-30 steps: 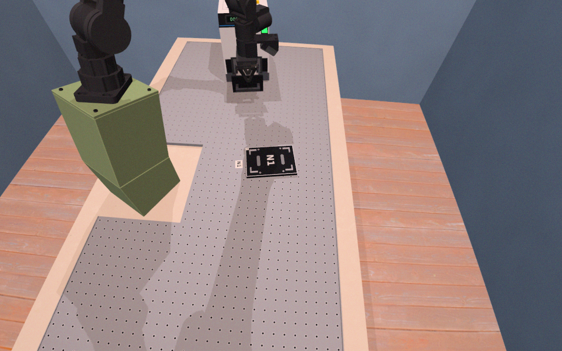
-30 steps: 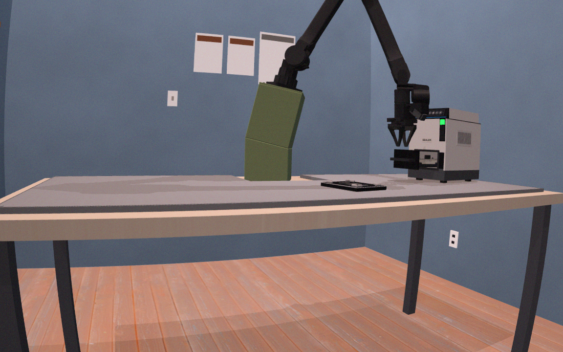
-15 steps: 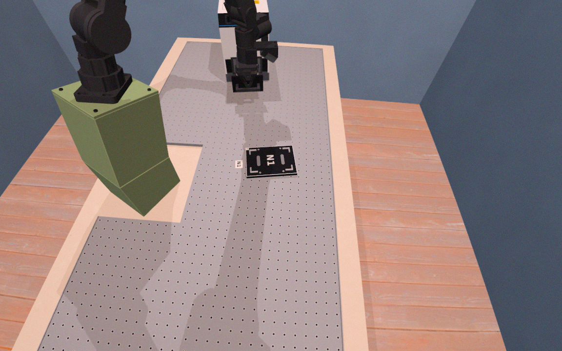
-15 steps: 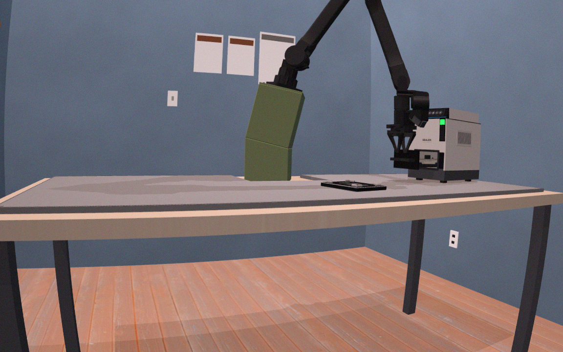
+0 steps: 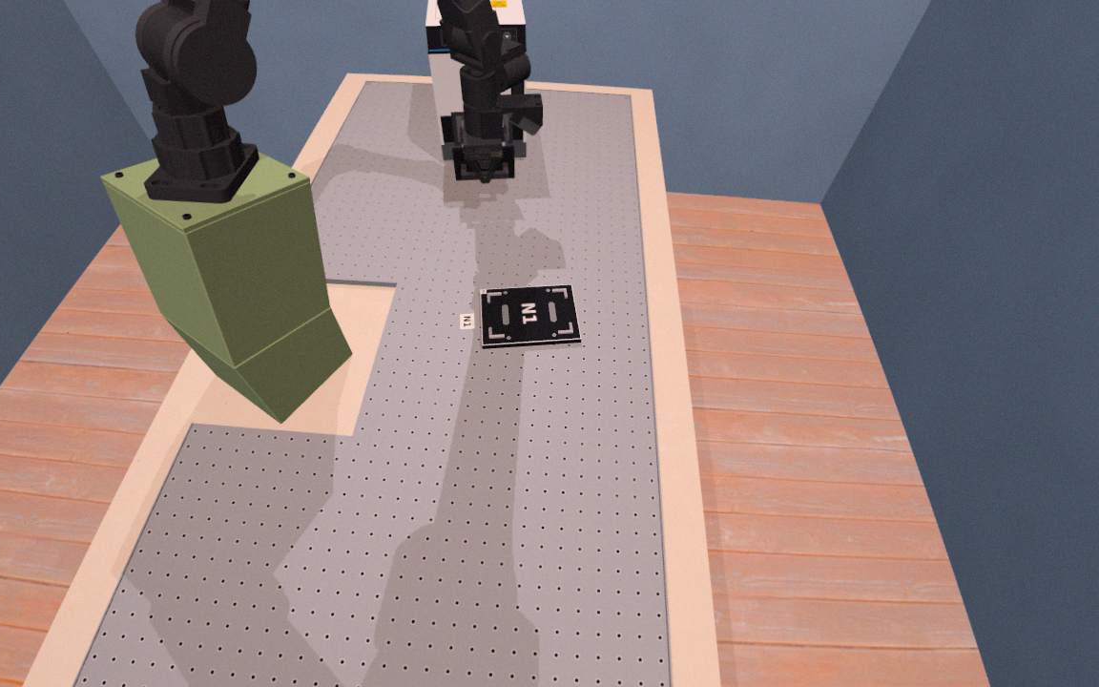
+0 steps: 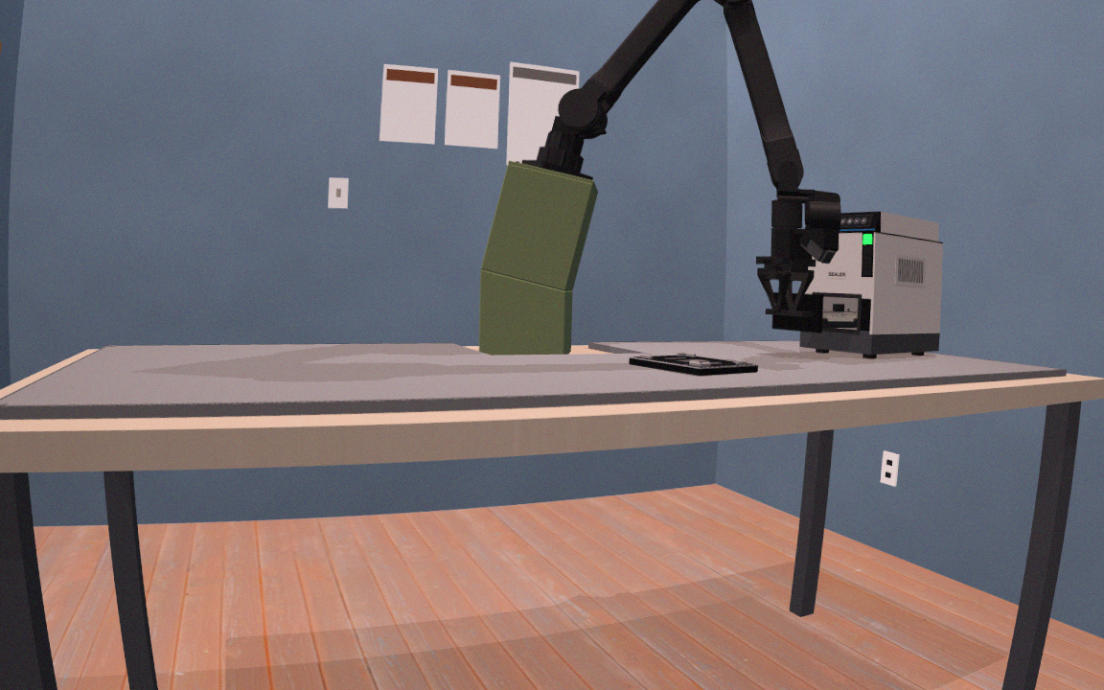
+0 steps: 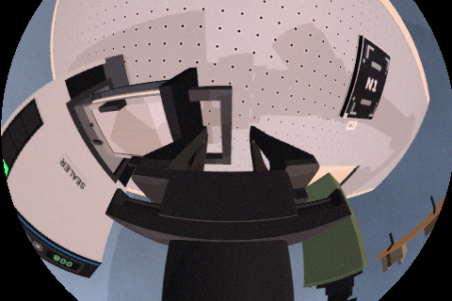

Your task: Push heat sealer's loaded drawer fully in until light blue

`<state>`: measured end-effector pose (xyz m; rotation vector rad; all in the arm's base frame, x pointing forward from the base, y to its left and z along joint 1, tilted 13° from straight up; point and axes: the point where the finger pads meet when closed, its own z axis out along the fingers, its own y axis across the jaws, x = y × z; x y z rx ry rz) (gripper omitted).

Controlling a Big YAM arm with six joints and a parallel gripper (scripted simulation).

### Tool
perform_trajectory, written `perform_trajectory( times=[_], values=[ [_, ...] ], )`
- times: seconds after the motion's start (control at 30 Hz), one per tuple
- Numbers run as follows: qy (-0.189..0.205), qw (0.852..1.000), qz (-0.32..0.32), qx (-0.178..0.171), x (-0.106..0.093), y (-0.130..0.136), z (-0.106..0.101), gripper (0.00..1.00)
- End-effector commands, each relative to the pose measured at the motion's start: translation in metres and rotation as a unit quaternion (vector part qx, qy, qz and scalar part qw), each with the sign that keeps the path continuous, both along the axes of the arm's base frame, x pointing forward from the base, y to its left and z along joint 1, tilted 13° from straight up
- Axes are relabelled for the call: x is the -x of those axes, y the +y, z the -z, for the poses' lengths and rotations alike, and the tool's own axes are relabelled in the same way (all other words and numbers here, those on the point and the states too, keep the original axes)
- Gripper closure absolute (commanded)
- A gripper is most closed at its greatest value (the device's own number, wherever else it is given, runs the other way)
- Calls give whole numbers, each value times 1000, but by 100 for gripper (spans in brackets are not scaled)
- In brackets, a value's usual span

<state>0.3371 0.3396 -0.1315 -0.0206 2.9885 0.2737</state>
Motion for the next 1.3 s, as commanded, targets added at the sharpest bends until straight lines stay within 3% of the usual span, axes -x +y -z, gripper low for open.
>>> perform_trajectory(
  times=[0.0, 0.47, 0.5, 1.27],
  values=[
    [-6, 1000, -1, -6, -5, 14, 7, 55],
    [-5, 1000, 0, -4, -5, 7, 3, 55],
    [-5, 1000, 0, -4, -5, 7, 3, 73],
    [-5, 1000, 0, -4, -5, 7, 3, 92]
  ],
)
